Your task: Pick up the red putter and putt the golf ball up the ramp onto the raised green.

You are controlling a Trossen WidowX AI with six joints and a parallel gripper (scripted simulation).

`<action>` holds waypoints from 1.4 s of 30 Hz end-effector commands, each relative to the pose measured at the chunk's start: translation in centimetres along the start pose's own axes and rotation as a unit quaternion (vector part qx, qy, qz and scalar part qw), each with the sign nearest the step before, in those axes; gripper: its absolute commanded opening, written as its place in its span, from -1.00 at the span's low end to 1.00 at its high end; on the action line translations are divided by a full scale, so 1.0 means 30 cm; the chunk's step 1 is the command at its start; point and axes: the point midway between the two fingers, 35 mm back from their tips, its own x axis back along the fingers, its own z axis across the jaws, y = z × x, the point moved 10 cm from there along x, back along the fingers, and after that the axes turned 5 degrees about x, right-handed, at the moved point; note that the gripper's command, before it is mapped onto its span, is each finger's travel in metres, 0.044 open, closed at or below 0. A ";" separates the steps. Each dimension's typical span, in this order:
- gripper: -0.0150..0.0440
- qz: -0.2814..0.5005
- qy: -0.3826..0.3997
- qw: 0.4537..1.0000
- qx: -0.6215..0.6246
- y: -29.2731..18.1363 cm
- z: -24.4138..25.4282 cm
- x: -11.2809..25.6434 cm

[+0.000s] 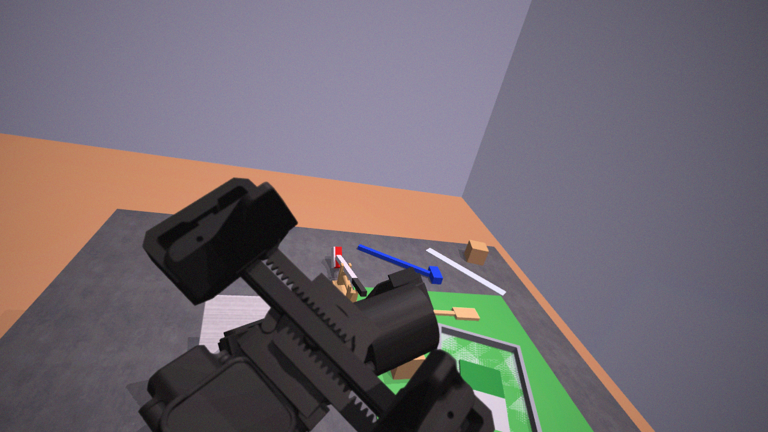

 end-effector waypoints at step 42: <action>1.00 -0.542 0.168 0.546 -0.616 0.589 -0.441 0.250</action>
